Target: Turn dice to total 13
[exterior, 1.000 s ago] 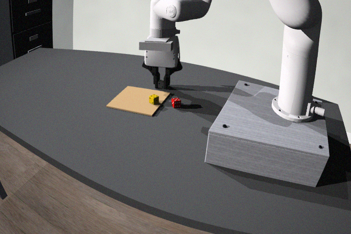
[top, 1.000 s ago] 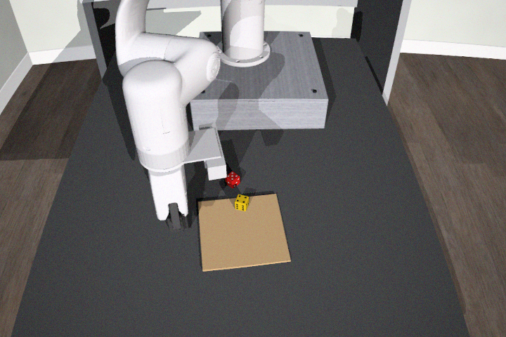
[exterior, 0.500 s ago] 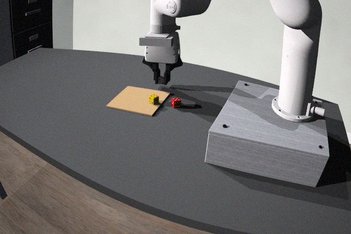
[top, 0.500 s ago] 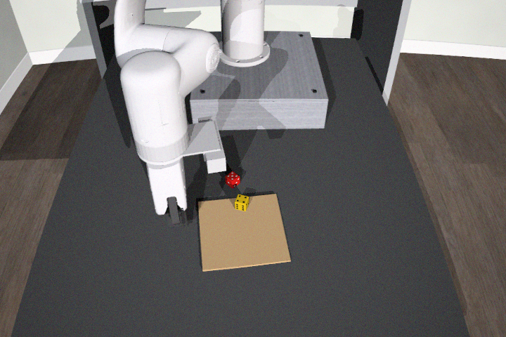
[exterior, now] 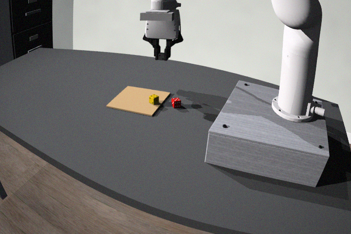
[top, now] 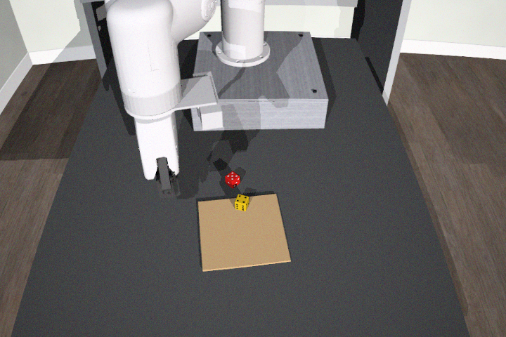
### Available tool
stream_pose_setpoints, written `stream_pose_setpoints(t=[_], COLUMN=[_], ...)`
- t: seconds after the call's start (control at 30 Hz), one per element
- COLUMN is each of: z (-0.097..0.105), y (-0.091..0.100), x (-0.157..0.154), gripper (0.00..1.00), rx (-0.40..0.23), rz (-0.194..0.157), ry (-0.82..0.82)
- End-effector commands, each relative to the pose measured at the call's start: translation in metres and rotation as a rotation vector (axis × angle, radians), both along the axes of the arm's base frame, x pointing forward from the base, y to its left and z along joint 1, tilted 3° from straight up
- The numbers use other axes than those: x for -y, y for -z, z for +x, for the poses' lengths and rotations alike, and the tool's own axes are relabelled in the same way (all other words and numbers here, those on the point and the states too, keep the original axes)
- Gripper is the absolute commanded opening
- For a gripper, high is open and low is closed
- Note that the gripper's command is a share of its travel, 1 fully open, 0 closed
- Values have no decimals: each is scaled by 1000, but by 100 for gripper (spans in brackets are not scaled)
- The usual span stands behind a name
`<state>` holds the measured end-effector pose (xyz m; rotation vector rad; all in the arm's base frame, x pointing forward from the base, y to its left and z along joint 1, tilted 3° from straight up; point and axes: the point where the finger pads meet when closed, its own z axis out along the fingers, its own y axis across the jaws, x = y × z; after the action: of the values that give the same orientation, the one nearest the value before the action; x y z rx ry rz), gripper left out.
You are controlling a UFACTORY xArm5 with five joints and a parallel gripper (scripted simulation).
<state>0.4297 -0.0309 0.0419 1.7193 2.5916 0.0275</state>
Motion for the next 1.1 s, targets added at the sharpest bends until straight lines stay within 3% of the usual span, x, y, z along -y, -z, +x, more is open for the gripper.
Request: stream_pose_setpoints(t=[0.0,0.37,0.63,0.73,0.8,1.07], z=[-1,-1,1,1,1,0], y=[-8,-9,-10,-10,-11,-12], x=[0,-1,-26,-28,-39,-60], gripper=[15,15,15,15,15,15], rx=[-1,-1,0,0,1,2], rz=[0,-1,-9,-10,-14,-22], ry=[0,-19,-321,-340,-476,-729])
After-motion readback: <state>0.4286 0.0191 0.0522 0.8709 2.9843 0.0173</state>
